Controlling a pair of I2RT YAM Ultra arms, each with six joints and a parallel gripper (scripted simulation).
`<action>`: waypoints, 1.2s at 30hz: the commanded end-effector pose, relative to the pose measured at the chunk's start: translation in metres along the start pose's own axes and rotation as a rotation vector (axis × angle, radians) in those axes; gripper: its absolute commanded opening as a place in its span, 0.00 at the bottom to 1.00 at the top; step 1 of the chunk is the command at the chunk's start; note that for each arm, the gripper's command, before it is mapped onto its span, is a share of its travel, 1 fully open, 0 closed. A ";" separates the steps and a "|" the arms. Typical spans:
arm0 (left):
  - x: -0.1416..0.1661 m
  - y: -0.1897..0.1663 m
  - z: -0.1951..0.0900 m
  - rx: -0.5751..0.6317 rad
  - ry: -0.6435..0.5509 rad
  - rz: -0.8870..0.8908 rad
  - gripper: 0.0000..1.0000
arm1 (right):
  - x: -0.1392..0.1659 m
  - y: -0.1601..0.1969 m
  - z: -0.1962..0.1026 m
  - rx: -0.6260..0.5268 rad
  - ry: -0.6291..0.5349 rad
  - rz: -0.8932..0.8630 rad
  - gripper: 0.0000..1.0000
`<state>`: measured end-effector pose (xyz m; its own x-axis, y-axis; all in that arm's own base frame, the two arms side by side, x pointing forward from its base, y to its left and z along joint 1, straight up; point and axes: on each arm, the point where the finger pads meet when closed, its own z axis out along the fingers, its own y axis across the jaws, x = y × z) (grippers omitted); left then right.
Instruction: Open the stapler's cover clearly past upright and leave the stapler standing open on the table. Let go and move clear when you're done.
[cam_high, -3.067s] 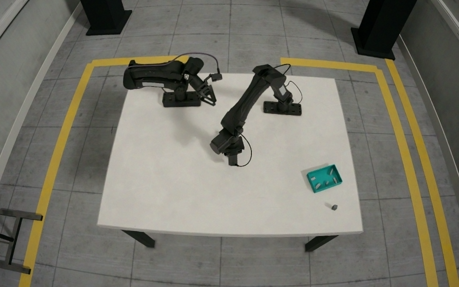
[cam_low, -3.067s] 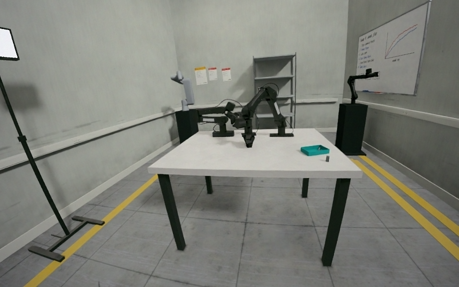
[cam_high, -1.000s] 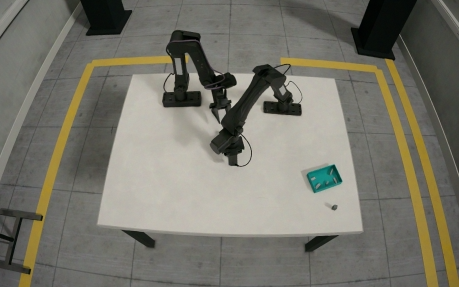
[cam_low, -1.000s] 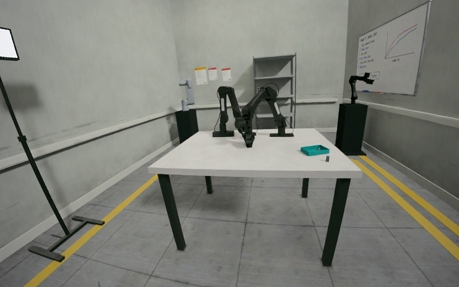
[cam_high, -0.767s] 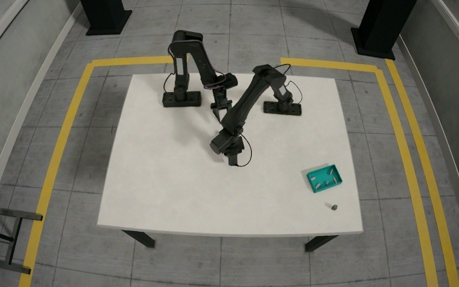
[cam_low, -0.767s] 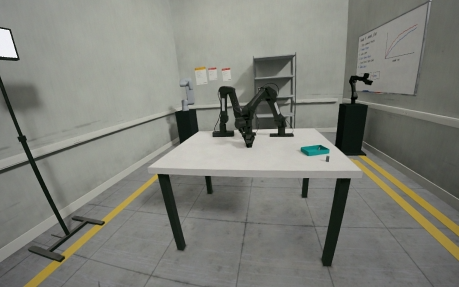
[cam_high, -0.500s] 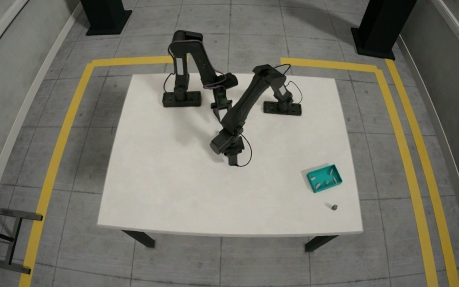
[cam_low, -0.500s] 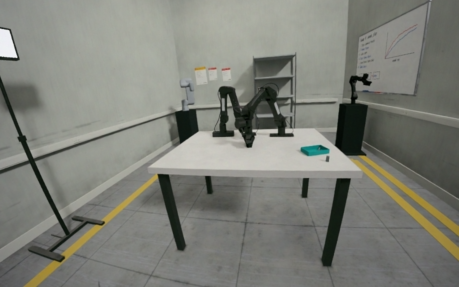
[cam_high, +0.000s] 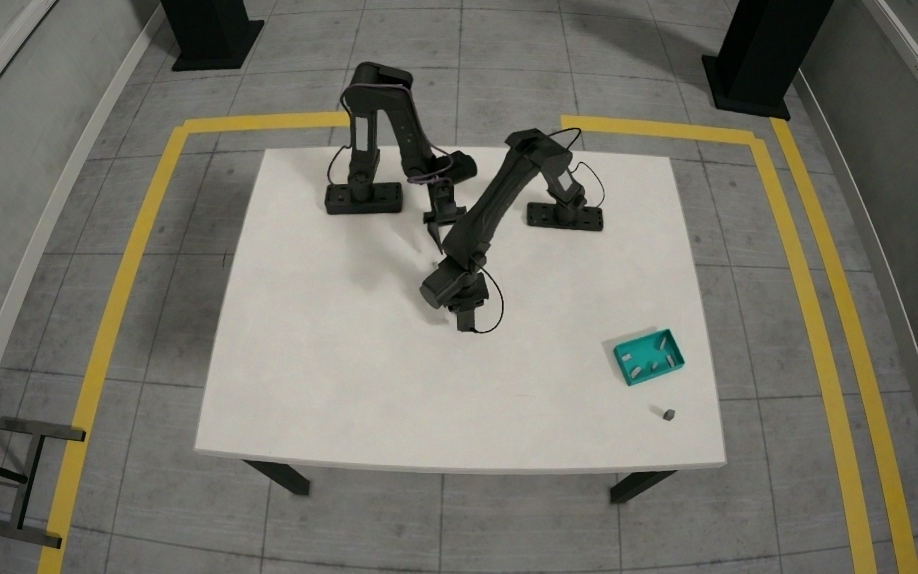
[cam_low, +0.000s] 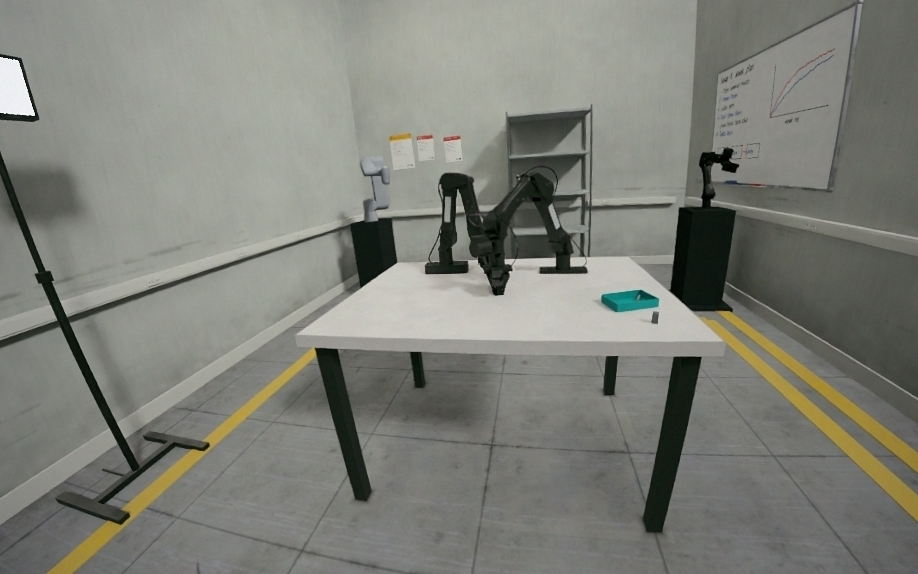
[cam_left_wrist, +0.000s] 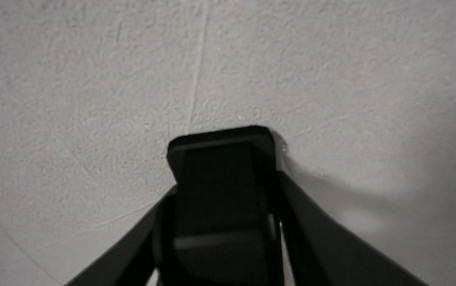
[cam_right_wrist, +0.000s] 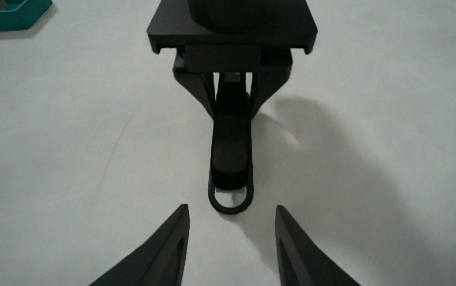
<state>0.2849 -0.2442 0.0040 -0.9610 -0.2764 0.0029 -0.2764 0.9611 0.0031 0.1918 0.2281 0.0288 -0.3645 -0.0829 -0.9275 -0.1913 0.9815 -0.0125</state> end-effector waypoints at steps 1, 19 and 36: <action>-0.001 -0.001 -0.006 0.015 -0.011 -0.001 0.29 | -0.006 0.006 0.007 -0.014 -0.018 0.017 0.46; -0.001 -0.001 -0.006 0.015 -0.011 -0.001 0.29 | -0.010 0.009 0.031 -0.018 -0.025 0.027 0.46; -0.001 -0.001 -0.006 0.015 -0.011 -0.001 0.29 | -0.011 0.009 0.053 -0.019 -0.028 0.026 0.46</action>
<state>0.2849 -0.2442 0.0040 -0.9610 -0.2764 0.0029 -0.2764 0.9611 0.0031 0.2351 0.2383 0.0126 -0.3609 -0.0821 -0.9290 -0.1958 0.9806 -0.0106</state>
